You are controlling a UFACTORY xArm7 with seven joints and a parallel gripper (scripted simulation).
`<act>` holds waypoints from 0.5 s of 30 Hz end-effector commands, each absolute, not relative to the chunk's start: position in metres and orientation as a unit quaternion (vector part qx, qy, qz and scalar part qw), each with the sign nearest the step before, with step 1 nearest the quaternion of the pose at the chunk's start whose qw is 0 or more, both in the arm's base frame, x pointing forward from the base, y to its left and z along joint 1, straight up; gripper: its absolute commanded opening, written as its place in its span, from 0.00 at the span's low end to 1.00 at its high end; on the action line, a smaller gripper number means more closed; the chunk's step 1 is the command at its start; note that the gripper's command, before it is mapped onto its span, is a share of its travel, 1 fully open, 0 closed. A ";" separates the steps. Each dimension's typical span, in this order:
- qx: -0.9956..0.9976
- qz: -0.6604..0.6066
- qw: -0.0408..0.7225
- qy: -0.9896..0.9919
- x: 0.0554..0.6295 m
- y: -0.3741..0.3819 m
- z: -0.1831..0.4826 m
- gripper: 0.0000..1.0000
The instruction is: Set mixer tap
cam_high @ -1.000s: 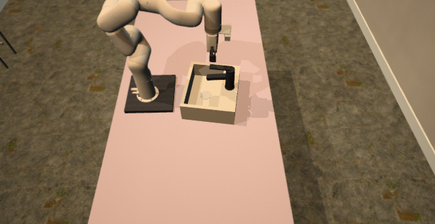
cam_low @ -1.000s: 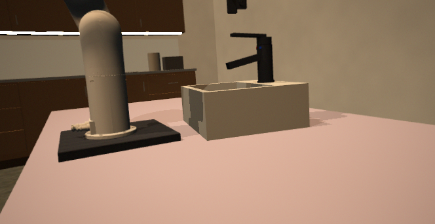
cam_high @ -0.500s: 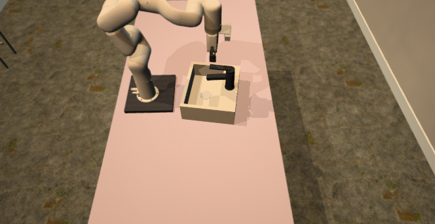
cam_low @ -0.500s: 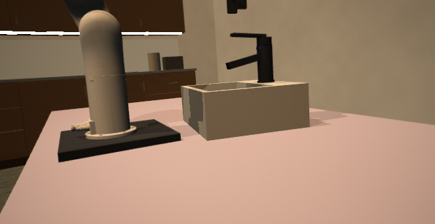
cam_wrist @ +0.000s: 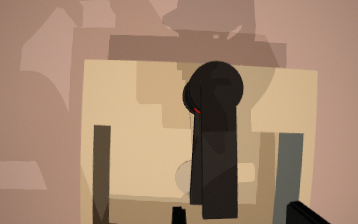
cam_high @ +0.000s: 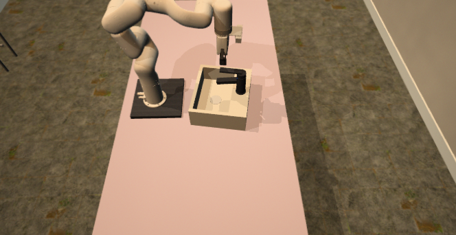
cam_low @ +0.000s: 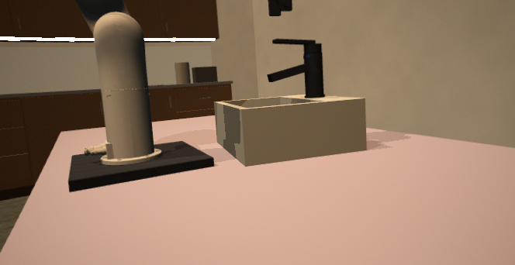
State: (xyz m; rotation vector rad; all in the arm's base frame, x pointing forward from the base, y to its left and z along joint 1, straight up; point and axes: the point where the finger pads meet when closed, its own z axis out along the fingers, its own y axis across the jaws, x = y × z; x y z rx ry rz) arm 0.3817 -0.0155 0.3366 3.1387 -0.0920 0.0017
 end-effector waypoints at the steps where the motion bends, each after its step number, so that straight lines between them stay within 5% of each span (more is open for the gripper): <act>1: 1.000 0.003 0.001 -0.029 0.382 -0.016 0.337 0.67; 15: 1.000 0.003 0.001 -0.030 0.383 -0.016 0.327 0.67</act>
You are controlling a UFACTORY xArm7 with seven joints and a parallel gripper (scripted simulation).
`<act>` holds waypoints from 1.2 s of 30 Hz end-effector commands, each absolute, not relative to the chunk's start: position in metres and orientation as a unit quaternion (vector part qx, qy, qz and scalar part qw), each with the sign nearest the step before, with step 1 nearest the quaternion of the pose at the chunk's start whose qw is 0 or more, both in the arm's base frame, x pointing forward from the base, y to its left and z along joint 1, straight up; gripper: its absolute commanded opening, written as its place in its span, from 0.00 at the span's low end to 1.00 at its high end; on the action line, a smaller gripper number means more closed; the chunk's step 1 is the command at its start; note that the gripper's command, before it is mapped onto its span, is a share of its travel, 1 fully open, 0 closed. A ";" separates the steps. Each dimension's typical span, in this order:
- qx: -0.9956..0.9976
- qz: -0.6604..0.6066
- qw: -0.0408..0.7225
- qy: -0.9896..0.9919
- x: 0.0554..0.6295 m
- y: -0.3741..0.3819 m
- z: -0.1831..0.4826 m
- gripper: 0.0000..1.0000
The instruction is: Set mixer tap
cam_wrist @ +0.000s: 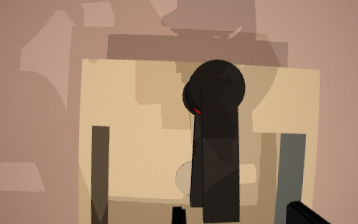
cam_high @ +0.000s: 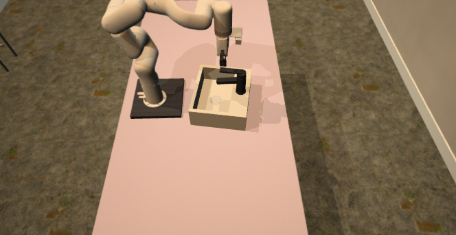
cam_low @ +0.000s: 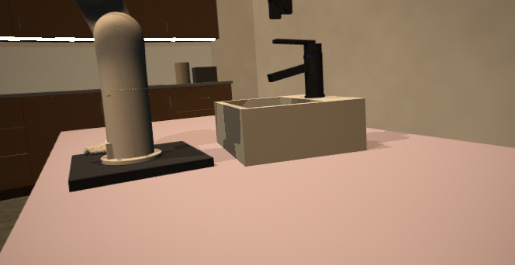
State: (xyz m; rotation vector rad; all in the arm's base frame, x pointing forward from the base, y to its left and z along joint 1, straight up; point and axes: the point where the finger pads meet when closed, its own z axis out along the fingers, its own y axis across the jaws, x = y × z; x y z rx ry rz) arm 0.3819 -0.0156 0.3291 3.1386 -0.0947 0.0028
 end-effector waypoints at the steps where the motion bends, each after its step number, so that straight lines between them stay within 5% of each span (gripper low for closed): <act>1: 1.000 0.003 0.001 -0.030 0.383 -0.016 0.325 0.67; 36: 1.000 0.003 0.001 -0.030 0.384 -0.016 0.286 0.67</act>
